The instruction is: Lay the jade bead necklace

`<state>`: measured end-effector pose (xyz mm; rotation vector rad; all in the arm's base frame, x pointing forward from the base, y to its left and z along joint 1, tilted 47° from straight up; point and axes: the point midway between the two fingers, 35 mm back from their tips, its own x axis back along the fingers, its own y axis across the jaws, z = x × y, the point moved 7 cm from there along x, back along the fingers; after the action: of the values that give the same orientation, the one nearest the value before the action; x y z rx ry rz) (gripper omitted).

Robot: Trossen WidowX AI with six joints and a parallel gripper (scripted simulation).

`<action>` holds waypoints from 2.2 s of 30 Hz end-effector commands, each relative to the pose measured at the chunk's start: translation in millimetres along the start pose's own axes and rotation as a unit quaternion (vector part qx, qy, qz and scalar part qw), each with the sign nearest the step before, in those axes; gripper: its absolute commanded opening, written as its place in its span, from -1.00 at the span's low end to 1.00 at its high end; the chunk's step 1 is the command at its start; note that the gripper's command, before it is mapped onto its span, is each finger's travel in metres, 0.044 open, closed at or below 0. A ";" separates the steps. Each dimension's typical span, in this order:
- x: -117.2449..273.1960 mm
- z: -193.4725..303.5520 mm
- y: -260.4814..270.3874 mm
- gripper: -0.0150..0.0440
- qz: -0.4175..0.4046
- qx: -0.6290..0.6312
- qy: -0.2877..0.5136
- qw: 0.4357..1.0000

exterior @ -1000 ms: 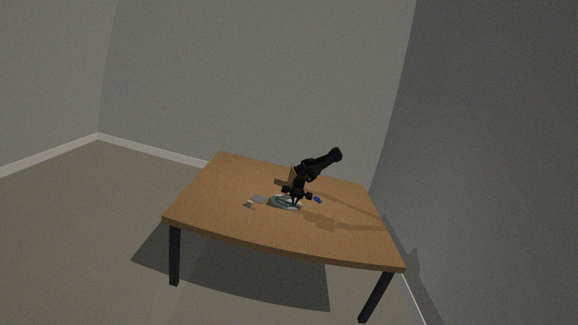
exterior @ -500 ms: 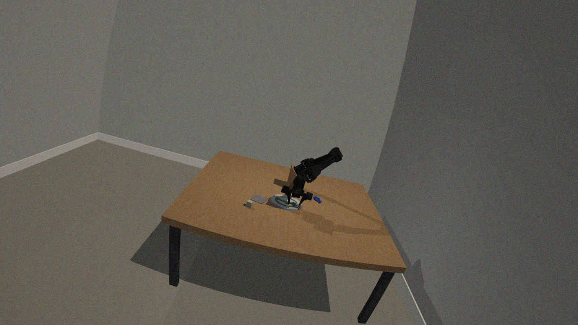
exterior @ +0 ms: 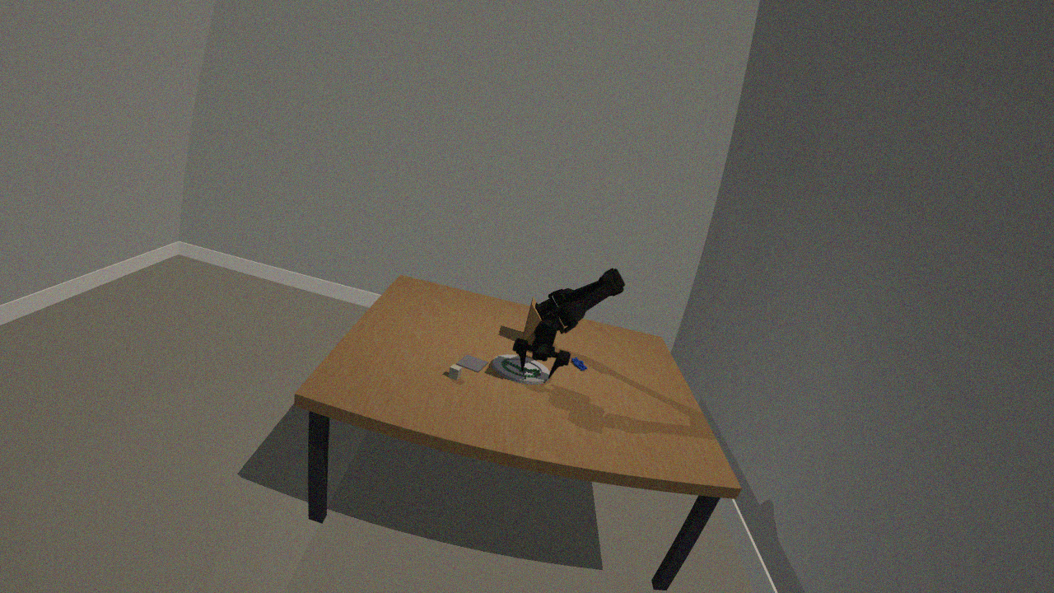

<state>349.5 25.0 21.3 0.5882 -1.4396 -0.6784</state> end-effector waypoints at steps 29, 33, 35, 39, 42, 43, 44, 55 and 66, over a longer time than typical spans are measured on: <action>-0.1 -0.1 -0.1 1.00 0.000 0.000 -0.001 1.000; 1.1 0.2 -0.3 0.98 0.000 0.000 -0.001 1.000; 10.7 2.7 -1.8 0.93 0.000 0.002 -0.001 1.000; 35.0 10.5 -5.0 0.84 0.000 0.006 -0.002 1.000; 36.1 10.9 -5.1 0.77 0.000 0.006 -0.002 1.000; 34.8 10.9 -5.1 0.75 0.000 0.006 -0.002 1.000; 32.0 10.8 -5.1 0.73 0.000 0.006 -0.002 1.000; 21.6 9.7 -5.9 0.54 -0.001 0.006 -0.003 1.000; 3.3 10.4 -5.2 0.30 -0.001 0.006 -0.002 1.000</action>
<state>340.0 15.9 25.7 0.6006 -1.4572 -0.6656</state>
